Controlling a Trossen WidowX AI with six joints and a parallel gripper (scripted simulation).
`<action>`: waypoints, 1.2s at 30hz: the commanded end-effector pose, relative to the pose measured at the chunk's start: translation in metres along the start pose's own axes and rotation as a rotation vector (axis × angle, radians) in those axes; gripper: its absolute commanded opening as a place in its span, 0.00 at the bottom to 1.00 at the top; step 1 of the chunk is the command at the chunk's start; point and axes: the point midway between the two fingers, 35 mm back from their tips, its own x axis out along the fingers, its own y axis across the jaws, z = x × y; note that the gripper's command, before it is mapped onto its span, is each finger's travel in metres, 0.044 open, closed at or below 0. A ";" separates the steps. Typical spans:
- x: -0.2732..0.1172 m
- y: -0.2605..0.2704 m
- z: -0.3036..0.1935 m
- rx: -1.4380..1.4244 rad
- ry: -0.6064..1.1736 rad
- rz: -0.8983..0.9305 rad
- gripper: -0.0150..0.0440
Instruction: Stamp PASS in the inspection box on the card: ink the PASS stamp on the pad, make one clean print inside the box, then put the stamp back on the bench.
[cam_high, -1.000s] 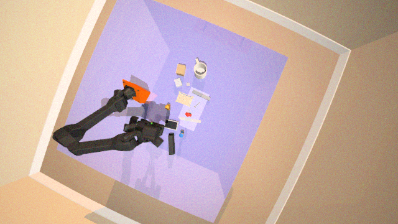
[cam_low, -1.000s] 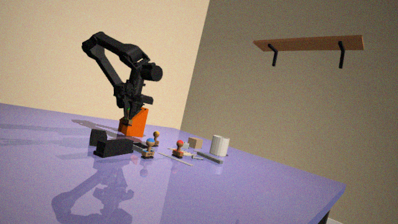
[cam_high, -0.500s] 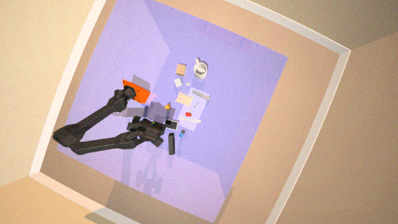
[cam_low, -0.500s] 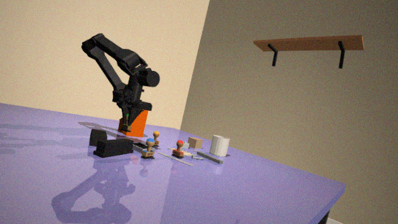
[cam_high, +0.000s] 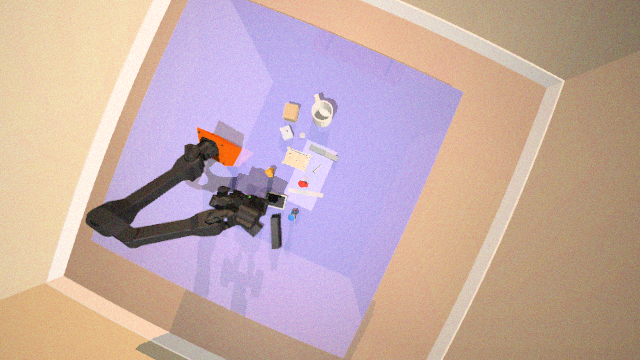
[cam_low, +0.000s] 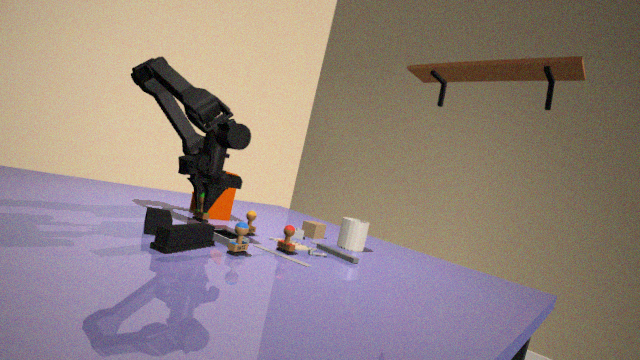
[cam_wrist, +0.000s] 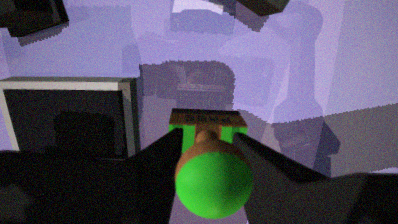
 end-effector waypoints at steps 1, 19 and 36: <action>0.007 -0.002 -0.001 -0.008 -0.004 -0.005 0.25; 0.017 -0.003 0.001 0.000 -0.006 -0.003 0.61; -0.100 -0.003 0.000 -0.010 -0.003 -0.008 0.71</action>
